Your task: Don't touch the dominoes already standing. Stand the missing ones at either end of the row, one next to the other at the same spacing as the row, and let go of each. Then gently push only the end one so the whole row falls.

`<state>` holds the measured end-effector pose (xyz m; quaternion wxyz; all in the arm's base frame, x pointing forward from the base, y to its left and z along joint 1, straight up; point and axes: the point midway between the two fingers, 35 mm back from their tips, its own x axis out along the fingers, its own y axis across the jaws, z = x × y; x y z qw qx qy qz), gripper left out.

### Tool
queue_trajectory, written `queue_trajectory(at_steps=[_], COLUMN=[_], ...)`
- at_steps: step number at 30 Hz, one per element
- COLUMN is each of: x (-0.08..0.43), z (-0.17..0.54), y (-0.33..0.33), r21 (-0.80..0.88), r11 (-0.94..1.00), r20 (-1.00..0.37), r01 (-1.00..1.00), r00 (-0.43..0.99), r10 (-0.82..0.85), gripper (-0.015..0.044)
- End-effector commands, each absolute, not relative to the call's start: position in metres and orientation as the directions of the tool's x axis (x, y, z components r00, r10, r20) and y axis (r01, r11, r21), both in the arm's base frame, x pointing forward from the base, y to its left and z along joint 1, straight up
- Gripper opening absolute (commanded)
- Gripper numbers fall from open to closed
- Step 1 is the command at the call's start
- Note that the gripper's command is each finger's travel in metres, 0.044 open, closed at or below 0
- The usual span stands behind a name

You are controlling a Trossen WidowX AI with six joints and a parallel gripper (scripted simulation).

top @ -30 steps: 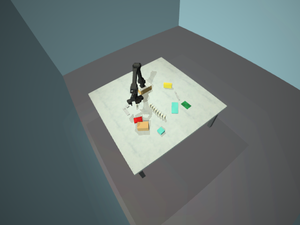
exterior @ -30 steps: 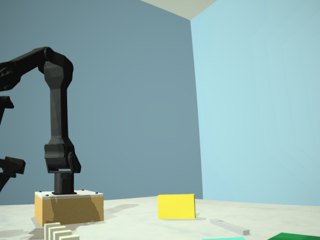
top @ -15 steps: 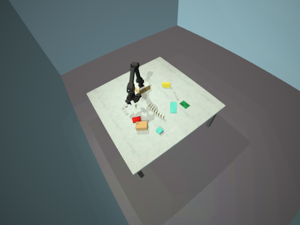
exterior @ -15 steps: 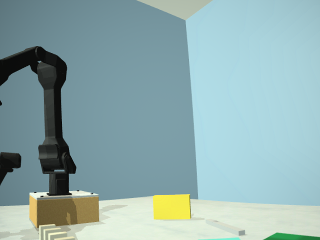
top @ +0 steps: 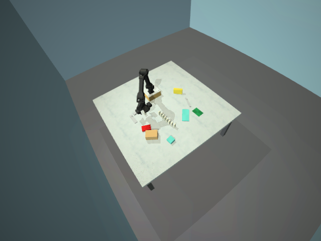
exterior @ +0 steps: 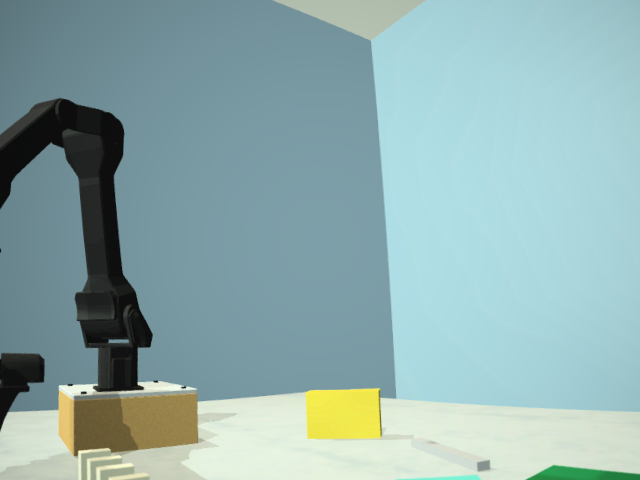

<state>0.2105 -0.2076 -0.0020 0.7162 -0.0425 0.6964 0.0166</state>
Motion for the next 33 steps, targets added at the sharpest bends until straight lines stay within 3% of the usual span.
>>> queue_trajectory(at_steps=[1,14,24,33], x=[0.209,0.209,0.209,0.206], z=[-0.009,-0.009,-0.007,0.124], y=[-0.205,-0.205,-0.205,-0.203], r21=[-0.026,-0.026,-0.026,-0.03], r11=[0.996,0.996,0.996,0.996], r20=[-0.999,-0.999,-0.999,-0.999], r01=[-0.087,-0.087,-0.087,-0.083], r00=[0.026,0.026,0.026,0.022], r10=[-0.024,-0.024,-0.024,-0.028], gripper=[0.044,0.0107,0.0107,0.0107])
